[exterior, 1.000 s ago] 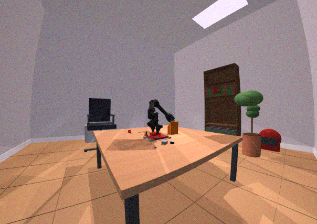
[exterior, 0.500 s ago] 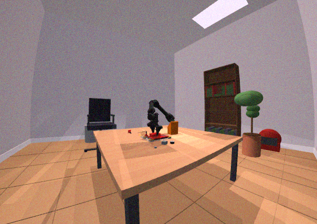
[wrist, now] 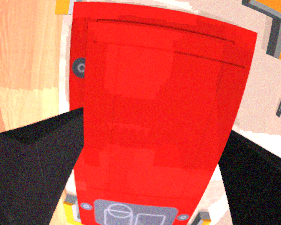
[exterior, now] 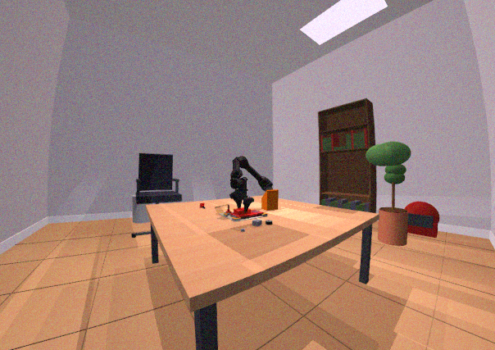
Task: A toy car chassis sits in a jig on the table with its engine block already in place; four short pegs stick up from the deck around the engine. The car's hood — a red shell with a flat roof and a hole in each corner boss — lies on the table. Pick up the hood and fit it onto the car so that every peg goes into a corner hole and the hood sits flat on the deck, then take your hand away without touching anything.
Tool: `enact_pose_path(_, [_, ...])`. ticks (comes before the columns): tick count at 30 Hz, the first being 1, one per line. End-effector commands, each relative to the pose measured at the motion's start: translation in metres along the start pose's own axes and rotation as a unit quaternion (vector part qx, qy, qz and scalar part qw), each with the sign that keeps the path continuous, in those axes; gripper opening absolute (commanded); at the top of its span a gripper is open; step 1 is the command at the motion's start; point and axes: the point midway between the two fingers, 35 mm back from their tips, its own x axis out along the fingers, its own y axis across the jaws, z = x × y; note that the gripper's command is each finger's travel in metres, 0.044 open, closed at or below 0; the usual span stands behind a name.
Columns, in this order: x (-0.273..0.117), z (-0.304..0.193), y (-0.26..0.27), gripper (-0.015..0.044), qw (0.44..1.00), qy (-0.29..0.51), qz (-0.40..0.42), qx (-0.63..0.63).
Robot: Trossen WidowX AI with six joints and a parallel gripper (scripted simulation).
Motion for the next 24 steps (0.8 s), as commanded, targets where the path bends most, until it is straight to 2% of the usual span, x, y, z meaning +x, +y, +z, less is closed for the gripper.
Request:
enact_pose_path(1, [-0.001, 0.0, 0.0, 0.0, 1.0, 0.0, 0.0, 0.0])
enact_pose_path(2, [-0.001, 0.0, 0.0, 0.0, 1.0, 0.0, 0.0, 0.0])
enact_pose_path(19, [0.0, 0.0, 0.0, 0.044, 1.0, 0.0, 0.0, 0.0])
enact_pose_path(24, [-0.013, 0.001, 0.001, 0.044, 1.0, -0.001, 0.001, 0.0])
